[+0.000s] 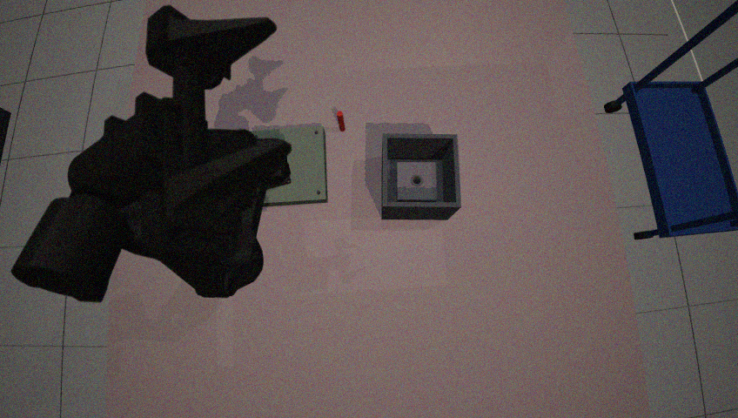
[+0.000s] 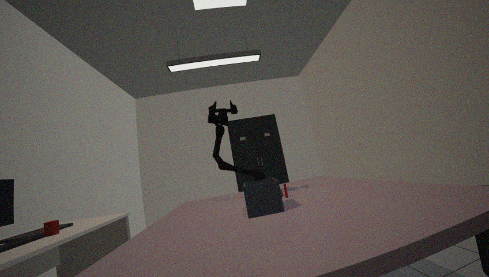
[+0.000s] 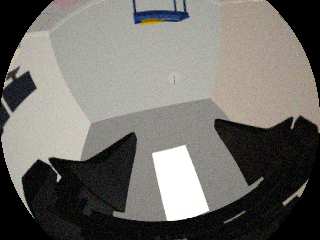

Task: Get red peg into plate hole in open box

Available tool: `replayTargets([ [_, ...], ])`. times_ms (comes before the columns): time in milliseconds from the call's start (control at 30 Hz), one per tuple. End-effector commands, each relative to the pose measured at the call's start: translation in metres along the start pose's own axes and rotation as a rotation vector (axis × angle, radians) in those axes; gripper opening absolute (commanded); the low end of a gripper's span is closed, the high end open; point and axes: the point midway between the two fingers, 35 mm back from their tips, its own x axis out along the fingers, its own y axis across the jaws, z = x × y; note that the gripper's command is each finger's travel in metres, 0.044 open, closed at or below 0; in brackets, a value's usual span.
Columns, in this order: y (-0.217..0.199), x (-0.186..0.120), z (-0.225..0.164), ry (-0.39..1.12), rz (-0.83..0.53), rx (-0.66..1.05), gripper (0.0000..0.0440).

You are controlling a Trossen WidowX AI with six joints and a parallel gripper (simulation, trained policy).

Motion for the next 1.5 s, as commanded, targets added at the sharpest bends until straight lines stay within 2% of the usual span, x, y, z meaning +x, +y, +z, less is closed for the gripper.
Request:
replayTargets([
  [0, -0.025, 0.000, -0.007, 0.039, -0.034, -0.102, 0.0440],
  [333, -0.110, 0.003, -0.012, 0.115, -0.168, -0.408, 0.0440],
  [633, -0.188, 0.012, 0.017, 0.106, -0.329, -0.672, 0.0440],
  [1033, -0.265, 0.028, 0.096, -0.034, -0.583, -0.959, 0.0440],
  [1467, -0.302, 0.037, 0.204, -0.297, -0.871, -1.131, 0.0440],
])
